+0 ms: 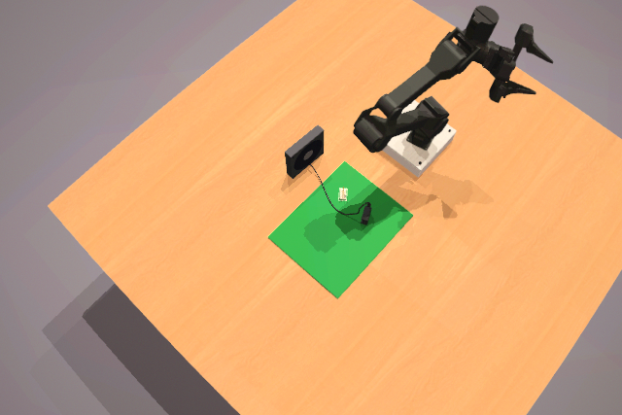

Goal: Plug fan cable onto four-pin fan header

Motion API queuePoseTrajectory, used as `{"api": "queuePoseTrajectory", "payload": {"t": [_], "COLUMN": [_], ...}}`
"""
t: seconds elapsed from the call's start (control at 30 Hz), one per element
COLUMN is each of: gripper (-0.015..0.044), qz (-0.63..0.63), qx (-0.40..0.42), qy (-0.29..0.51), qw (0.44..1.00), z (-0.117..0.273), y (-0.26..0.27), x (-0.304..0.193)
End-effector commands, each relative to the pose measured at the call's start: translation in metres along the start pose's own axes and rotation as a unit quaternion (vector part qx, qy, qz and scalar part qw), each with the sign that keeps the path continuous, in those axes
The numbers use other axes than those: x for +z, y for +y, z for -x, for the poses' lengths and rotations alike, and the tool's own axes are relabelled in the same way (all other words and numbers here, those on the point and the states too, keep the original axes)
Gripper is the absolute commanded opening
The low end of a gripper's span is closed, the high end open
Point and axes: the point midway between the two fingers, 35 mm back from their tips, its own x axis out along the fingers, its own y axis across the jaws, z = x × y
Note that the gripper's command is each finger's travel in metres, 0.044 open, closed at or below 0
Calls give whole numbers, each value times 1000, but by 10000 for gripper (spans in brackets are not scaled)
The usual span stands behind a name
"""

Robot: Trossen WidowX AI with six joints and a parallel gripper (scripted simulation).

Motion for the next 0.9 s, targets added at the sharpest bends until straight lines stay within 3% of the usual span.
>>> {"api": "queuePoseTrajectory", "payload": {"t": [0.0, 0.17, 0.47, 0.87], "gripper": [426, 440, 440, 440], "qz": [0, -5, -83, -244], "qx": [0, -9, -128, -283], "qy": [0, -7, -105, -260], "qw": [1000, 1000, 983, 891], "z": [0, -3, -40, -53], "y": [0, -2, -47, -136], "x": [0, 2, 38, 107]}}
